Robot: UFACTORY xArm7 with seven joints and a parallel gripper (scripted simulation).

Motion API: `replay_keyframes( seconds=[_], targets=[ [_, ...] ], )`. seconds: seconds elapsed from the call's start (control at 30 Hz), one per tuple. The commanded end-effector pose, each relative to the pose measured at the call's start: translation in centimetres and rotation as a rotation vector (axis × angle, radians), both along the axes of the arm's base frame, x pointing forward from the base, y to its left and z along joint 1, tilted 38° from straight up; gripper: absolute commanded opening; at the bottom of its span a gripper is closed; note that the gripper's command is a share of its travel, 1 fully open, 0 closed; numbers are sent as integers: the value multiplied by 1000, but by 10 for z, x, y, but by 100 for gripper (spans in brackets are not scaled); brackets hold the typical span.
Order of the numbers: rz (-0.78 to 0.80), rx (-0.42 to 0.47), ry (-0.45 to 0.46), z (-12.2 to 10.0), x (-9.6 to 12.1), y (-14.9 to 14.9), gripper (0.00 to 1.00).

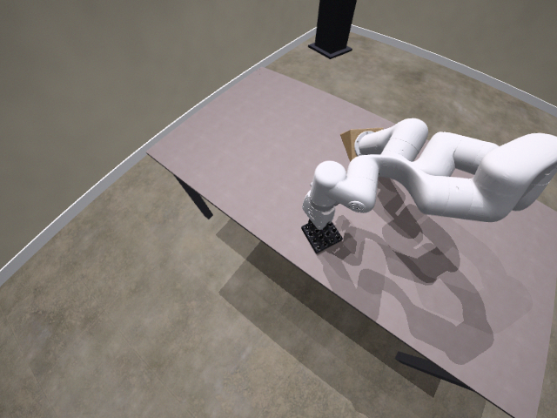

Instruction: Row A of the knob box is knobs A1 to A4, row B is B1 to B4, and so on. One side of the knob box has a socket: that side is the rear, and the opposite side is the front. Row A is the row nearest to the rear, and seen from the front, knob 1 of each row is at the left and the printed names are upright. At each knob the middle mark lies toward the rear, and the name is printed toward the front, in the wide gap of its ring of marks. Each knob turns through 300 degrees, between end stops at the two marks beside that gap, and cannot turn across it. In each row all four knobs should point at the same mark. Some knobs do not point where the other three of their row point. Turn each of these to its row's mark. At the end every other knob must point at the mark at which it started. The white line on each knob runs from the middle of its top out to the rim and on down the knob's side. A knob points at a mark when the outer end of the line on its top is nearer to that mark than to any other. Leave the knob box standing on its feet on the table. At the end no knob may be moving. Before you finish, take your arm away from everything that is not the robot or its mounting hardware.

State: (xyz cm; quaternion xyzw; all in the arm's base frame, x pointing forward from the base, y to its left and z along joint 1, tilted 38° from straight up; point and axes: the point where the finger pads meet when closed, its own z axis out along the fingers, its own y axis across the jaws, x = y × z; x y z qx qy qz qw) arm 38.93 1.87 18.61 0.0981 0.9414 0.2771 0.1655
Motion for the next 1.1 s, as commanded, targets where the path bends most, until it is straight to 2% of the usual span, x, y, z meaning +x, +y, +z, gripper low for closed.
replay_keyframes(
  seconds=[0.0,0.4,0.43,1.07],
  targets=[
    [29,-13,-23,1,0,-1,8],
    [29,-13,-23,1,0,-1,8],
    [29,-13,-23,1,0,-1,19],
    [29,-13,-23,1,0,-1,19]
  ],
)
